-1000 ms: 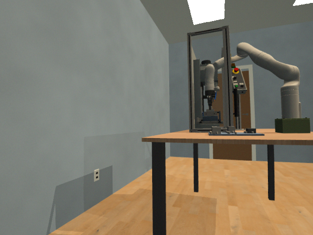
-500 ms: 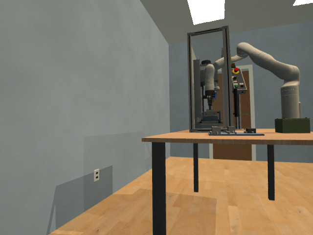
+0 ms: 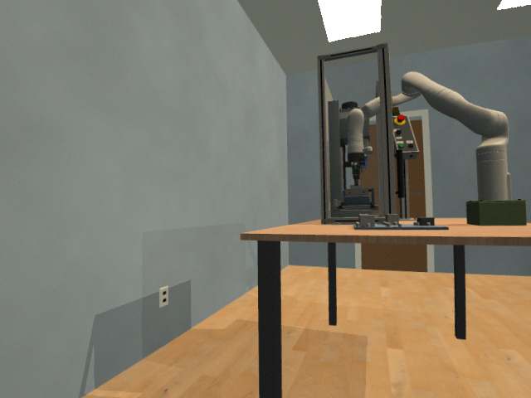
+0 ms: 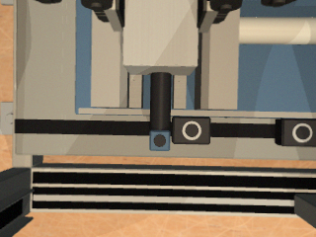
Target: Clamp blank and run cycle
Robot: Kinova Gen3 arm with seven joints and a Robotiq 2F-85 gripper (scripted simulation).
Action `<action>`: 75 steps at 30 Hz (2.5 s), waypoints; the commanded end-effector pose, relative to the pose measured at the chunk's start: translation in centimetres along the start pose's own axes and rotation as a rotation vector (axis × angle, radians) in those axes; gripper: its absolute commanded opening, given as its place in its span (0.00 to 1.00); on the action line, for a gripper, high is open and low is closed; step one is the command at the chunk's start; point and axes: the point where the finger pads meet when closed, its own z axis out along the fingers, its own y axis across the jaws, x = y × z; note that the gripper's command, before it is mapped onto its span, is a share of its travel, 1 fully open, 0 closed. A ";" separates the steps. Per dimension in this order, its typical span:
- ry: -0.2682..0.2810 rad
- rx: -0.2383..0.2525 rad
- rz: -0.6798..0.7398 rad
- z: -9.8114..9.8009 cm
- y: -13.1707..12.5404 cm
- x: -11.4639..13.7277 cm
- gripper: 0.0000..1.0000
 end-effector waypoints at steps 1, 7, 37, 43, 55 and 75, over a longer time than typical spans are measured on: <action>-0.001 0.001 0.004 -0.1 0.1 0.2 0.10; -0.001 0.001 0.004 -0.1 0.1 0.2 0.10; -0.002 0.001 0.000 -0.1 0.0 0.0 1.00; -0.002 0.001 0.000 -0.1 0.0 0.0 1.00; -0.002 0.001 0.000 -0.1 0.0 0.0 1.00; -0.002 0.001 0.000 -0.1 0.0 0.0 1.00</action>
